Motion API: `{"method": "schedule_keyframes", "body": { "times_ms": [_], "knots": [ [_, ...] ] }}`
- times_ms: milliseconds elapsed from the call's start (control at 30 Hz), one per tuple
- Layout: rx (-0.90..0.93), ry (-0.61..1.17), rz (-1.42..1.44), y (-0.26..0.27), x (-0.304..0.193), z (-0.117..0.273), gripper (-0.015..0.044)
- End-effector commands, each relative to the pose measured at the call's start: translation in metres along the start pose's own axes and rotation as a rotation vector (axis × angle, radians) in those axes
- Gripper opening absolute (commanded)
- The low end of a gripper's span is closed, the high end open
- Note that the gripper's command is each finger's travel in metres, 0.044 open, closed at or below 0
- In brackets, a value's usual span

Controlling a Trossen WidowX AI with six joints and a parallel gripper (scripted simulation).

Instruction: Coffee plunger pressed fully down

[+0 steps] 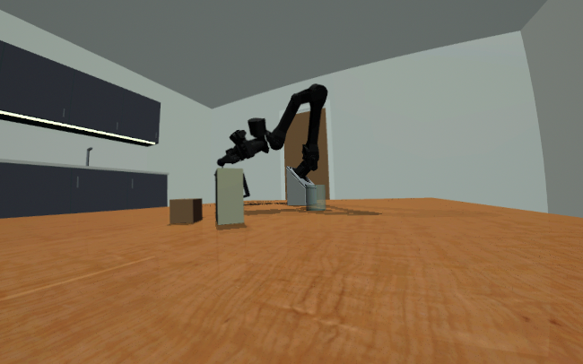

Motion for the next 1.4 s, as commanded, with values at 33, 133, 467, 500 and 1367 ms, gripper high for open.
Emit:
{"method": "schedule_keyframes", "body": {
  "times_ms": [33,133,467,500,1367],
  "knots": [
    [0.01,0.034,-0.017,0.0004,-0.006,-0.0036,0.0116],
    [0.009,0.034,-0.017,0.0002,-0.0057,-0.004,0.0116],
    [0.009,0.034,-0.017,-0.0002,-0.0048,-0.0051,0.0116],
    [0.009,0.034,-0.017,-0.0003,-0.0047,-0.0053,0.0116],
    [0.009,0.034,-0.017,-0.0012,-0.0028,-0.0085,0.0116]
  ]
}}
Point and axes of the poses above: the point midway between the two fingers, 35 mm back from their tips, its own z axis back along the fingers, its own y axis across the jaws, x = y × z, the point moved 10 cm from there along z, back along the fingers, and after that the axes turned 7 degrees about z, right-handed, at the moved point
